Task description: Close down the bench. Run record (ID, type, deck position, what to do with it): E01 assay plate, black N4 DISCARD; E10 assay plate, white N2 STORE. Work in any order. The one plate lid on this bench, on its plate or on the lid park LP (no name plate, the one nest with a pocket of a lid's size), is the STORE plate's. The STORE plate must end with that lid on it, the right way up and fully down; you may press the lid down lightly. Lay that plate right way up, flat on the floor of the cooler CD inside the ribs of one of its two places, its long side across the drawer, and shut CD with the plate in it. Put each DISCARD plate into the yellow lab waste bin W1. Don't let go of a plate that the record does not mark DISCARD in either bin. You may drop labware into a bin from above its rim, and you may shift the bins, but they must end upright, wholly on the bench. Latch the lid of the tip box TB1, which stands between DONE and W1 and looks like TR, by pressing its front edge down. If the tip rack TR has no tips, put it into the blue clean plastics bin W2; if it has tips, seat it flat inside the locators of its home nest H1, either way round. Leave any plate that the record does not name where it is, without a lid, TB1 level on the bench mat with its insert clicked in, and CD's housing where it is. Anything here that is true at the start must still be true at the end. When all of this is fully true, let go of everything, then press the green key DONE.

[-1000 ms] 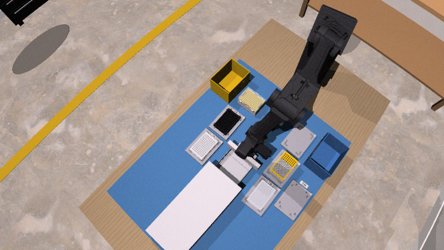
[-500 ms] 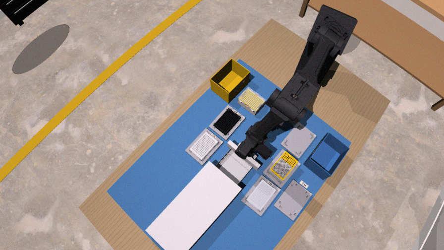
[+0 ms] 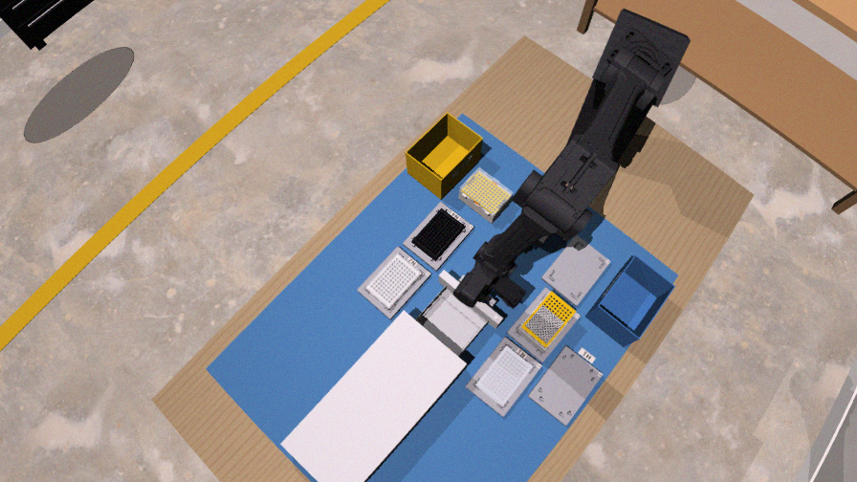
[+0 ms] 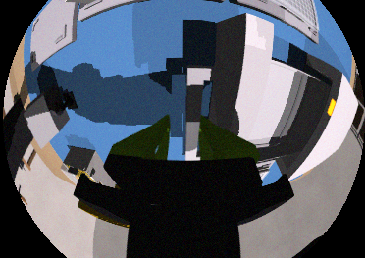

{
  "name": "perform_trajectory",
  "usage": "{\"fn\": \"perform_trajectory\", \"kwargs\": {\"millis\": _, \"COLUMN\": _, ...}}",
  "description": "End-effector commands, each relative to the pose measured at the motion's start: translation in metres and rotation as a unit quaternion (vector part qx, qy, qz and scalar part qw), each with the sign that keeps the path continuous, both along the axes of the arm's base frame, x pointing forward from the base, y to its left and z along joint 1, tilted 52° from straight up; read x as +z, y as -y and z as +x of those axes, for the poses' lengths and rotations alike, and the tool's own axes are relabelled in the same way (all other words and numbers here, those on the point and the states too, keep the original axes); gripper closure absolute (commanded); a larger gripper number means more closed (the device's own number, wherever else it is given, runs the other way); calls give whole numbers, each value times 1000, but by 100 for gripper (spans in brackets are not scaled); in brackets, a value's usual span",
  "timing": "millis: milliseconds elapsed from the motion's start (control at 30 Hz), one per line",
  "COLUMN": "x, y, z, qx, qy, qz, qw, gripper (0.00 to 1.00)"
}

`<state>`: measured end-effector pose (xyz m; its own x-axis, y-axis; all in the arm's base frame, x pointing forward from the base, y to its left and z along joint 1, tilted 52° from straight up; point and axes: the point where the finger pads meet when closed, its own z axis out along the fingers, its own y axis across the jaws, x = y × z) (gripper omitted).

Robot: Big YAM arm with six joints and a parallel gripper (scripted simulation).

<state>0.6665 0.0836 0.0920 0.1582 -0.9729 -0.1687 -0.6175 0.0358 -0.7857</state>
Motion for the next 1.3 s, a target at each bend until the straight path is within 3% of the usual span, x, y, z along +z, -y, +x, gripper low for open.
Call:
{"fn": "perform_trajectory", "kwargs": {"millis": 0, "x": -14, "y": -9, "z": -13, "qx": 5, "qy": -10, "qz": 4, "qw": 1000, "gripper": 70}}
{"fn": "perform_trajectory", "kwargs": {"millis": 700, "x": -43, "y": -9, "z": -32, "qx": 5, "qy": -22, "qz": 3, "qw": 1000, "gripper": 70}}
{"fn": "perform_trajectory", "kwargs": {"millis": 1267, "x": -44, "y": -7, "z": -33, "qx": 4, "qy": -26, "qz": 2, "qw": 1000, "gripper": 70}}
